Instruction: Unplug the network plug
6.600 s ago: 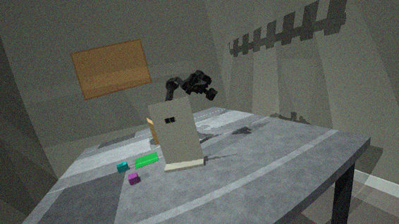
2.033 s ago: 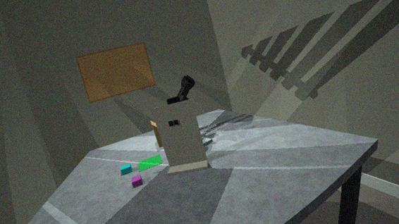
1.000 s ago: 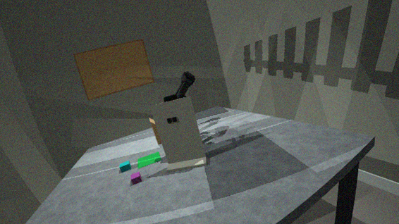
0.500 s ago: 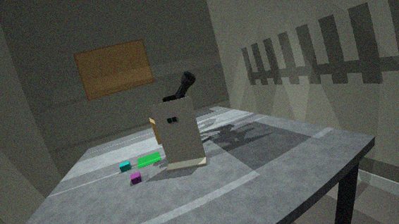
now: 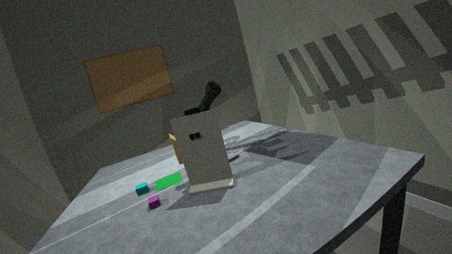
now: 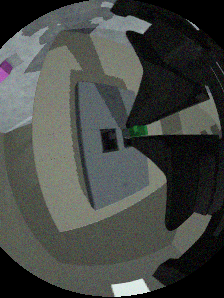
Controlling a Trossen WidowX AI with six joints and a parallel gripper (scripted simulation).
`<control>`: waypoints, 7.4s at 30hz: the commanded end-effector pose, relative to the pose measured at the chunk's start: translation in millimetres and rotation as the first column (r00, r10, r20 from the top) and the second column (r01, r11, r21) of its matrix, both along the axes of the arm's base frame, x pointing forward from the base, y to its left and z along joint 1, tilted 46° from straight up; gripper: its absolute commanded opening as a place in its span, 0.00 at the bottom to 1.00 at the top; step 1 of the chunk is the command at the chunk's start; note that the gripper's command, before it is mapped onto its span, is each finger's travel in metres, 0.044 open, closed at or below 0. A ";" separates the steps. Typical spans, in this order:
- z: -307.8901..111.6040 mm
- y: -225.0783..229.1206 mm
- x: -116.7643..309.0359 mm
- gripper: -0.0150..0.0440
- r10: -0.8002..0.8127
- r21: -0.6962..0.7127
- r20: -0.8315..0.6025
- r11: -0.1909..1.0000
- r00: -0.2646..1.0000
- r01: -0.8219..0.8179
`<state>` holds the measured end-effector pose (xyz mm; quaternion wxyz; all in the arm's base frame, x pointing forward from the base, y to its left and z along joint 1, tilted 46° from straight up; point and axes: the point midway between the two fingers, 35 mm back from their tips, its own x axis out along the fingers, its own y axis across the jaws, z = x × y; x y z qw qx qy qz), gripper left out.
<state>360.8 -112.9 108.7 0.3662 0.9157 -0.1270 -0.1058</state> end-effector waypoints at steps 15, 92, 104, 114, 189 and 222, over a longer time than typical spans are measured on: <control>1.5 2.1 -3.0 0.25 0.004 -0.004 0.001 1.000 1.000 -0.004; 13.4 19.7 -28.1 0.25 0.004 -0.003 0.000 1.000 1.000 -0.004; 15.2 22.2 -31.1 0.25 0.004 -0.003 0.000 1.000 1.000 -0.004; 16.7 24.2 -33.6 0.25 0.004 -0.002 0.000 1.000 1.000 -0.004; 35.4 25.8 -52.0 0.25 0.007 -0.005 -0.001 1.000 1.000 -0.007; 52.0 -7.4 -78.9 0.25 0.008 -0.010 -0.076 1.000 0.997 -0.009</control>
